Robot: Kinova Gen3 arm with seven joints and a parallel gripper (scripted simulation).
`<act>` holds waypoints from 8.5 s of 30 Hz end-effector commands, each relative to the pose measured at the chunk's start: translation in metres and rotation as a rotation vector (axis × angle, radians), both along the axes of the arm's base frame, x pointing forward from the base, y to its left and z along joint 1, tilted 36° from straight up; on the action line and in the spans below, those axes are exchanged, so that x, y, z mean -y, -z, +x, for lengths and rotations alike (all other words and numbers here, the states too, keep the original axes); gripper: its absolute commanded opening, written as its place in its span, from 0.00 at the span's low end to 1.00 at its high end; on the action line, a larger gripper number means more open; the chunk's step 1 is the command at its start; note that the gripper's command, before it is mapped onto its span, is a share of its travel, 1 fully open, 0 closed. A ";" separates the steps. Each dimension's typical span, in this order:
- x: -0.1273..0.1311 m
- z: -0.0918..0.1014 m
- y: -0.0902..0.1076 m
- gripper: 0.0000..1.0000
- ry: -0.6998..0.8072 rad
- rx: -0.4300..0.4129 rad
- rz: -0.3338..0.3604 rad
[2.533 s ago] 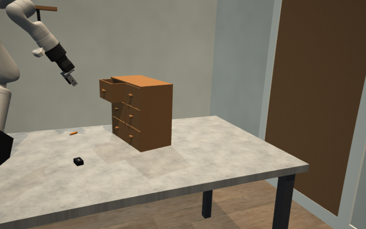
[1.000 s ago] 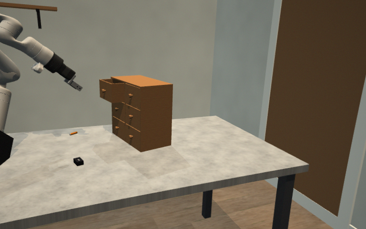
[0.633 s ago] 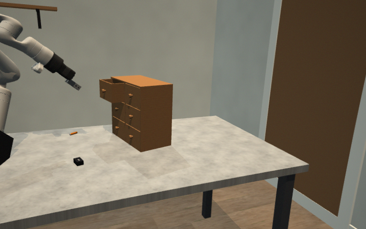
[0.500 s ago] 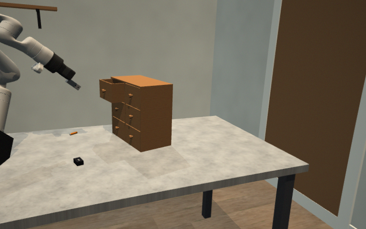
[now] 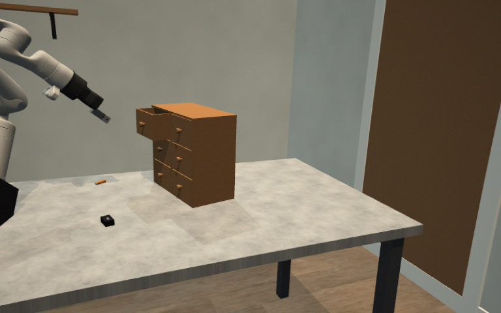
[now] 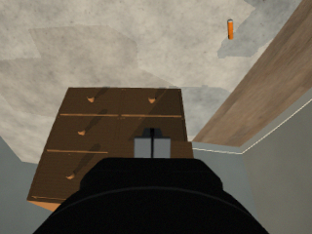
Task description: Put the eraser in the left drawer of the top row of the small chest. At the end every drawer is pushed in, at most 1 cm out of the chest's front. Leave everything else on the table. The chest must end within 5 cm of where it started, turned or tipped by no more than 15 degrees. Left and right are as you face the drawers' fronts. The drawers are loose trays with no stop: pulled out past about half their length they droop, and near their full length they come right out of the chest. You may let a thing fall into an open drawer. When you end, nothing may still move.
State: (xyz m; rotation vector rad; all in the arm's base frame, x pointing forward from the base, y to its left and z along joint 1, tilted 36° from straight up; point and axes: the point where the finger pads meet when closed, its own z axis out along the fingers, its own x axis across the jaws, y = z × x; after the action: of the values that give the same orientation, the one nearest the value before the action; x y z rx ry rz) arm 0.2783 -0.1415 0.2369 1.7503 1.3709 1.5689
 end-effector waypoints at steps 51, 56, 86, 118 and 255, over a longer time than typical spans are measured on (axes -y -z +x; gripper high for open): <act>-0.005 0.068 -0.003 0.00 0.003 0.002 -0.009; -0.005 0.068 -0.003 0.00 0.003 0.002 -0.009; -0.004 0.069 -0.003 0.00 0.003 0.002 -0.009; -0.005 0.068 -0.002 0.00 0.002 0.001 -0.008; -0.001 0.120 -0.017 0.00 0.004 0.002 -0.010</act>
State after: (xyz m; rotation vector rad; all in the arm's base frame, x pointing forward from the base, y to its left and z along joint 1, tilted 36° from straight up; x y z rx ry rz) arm 0.3912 -0.1390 0.2519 1.7390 1.3754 1.5625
